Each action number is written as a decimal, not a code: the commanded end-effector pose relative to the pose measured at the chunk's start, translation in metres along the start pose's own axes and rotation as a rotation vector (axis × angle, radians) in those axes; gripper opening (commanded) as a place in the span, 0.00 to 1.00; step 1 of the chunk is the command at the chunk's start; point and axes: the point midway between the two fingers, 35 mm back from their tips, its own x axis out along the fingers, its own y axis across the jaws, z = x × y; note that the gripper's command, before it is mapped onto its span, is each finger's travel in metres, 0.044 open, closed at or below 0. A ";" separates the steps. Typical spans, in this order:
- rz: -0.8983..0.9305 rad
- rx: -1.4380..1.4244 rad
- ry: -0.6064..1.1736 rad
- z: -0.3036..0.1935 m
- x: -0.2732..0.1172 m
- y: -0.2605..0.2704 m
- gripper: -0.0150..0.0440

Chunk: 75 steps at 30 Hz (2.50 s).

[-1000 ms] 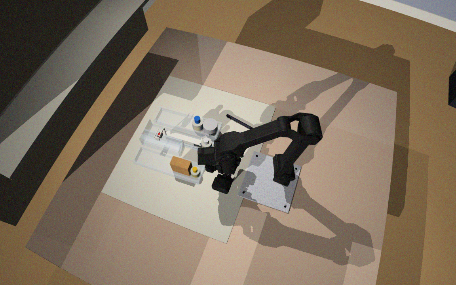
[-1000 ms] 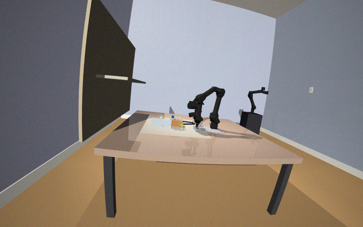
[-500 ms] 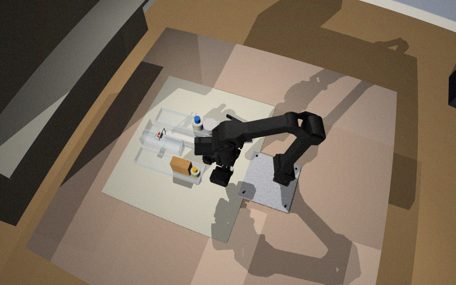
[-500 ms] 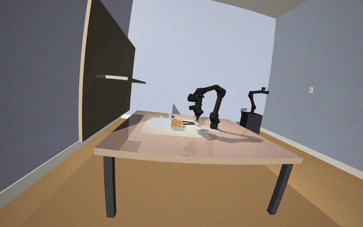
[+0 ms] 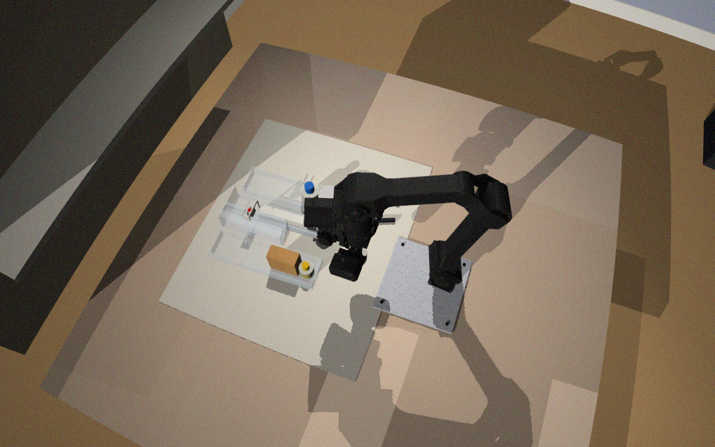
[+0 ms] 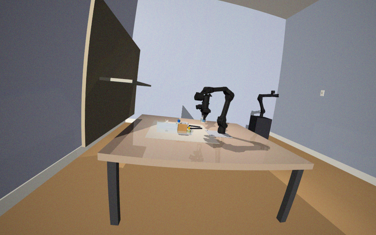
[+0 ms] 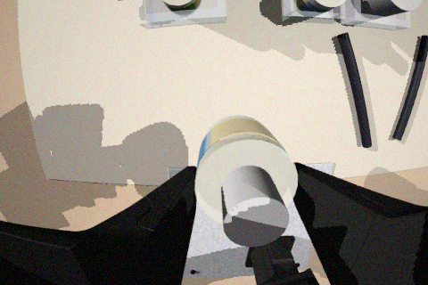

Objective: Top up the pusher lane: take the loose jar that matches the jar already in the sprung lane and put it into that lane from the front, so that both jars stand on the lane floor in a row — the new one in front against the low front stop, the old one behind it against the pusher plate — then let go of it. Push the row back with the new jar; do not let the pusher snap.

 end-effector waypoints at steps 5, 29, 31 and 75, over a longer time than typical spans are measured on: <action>-0.020 -0.019 0.009 0.029 0.015 -0.027 0.25; -0.006 -0.034 -0.005 0.075 0.053 -0.089 0.25; -0.006 -0.034 -0.005 0.075 0.059 -0.089 0.25; -0.006 -0.034 -0.006 0.090 0.069 -0.089 0.25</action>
